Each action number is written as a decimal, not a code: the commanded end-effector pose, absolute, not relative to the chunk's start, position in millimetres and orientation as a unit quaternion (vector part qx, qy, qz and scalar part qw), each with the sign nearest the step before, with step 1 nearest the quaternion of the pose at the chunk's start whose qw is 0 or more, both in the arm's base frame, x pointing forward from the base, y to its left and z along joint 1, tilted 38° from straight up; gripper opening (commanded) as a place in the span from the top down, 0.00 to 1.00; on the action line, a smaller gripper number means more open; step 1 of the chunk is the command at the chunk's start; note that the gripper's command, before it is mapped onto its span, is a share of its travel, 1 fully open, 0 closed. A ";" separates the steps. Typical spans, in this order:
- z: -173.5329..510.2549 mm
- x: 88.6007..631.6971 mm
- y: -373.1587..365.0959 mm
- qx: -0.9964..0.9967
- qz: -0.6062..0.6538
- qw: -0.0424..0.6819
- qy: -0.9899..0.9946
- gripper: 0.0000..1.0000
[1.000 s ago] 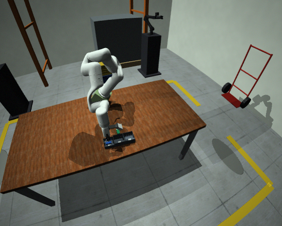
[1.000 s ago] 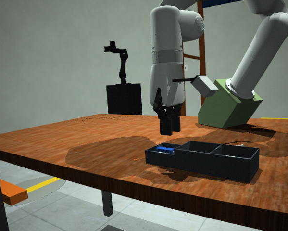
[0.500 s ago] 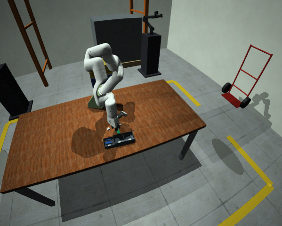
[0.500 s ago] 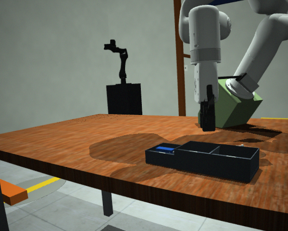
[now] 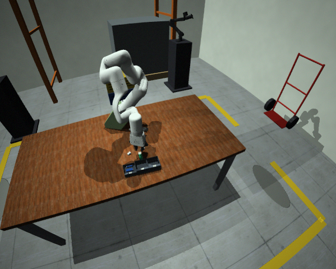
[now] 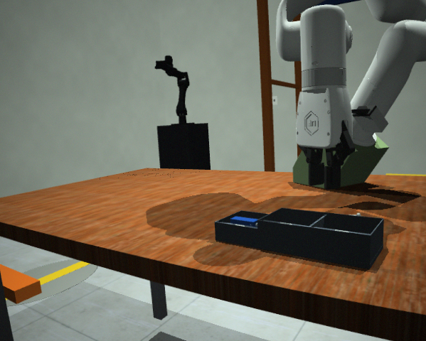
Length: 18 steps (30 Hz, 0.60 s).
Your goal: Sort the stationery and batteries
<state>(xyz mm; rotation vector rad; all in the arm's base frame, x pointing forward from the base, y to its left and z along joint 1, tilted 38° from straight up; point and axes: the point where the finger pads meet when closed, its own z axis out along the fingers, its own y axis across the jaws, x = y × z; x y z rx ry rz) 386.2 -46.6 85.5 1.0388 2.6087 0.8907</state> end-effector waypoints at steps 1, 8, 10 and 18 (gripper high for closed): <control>86.1 386.5 -47.4 0.281 0.295 0.122 0.905 0.62; 86.1 386.5 -47.3 0.166 0.278 0.159 0.933 0.62; 86.1 386.4 -47.3 0.133 0.274 0.168 0.937 0.62; 86.1 386.5 -47.3 0.106 0.272 0.175 0.940 0.62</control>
